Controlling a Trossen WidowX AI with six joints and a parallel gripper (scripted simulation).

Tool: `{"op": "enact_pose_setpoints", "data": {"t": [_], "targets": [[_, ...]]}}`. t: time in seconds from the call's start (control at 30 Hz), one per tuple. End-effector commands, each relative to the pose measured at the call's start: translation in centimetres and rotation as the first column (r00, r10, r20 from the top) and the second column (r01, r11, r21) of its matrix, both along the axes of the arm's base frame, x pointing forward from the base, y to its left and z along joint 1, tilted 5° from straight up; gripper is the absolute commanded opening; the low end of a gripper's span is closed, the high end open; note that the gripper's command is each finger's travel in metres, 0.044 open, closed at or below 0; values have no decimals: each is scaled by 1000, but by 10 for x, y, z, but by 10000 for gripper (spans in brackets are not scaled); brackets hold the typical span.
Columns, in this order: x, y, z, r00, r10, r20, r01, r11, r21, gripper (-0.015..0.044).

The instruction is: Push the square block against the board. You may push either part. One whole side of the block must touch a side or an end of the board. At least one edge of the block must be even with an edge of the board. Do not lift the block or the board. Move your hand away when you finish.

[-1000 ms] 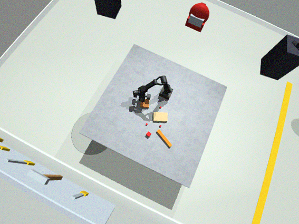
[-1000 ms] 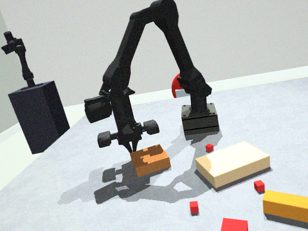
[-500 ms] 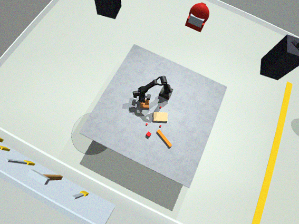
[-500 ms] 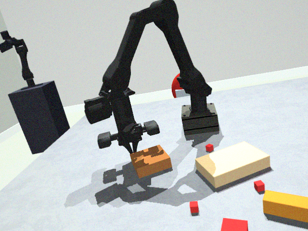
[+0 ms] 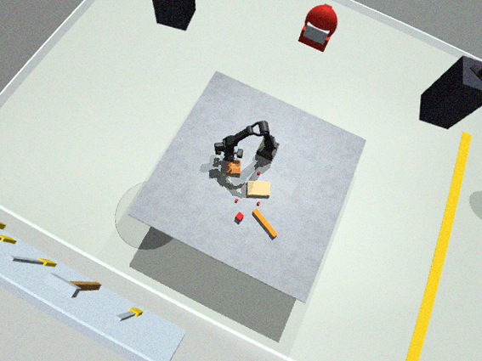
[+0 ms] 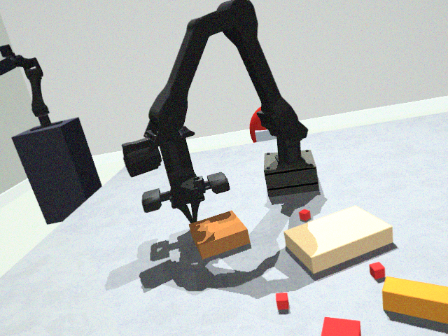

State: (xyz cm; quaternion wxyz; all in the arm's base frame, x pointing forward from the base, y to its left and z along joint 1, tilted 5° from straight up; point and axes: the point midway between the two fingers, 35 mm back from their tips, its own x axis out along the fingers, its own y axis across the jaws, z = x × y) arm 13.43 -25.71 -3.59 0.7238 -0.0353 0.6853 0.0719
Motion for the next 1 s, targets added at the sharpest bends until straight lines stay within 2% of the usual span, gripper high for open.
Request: {"op": "enact_pose_setpoints", "data": {"t": [0.0,0.33,0.4,0.5,0.77,0.97], "targets": [[-7,-2,0,1000,4,3,-4,1000,-4,0],[-22,-3,-1,1000,4,2,-4,1000,-4,0],[-17,-4,11,1000,0,1,0,1000,0,0],[-20,-5,51,1000,4,2,-4,1000,-4,0],[-18,-6,50,1000,3,7,-3,1000,-9,0],[-4,32,57,995,104,9,-104,995,-7,0]]}}
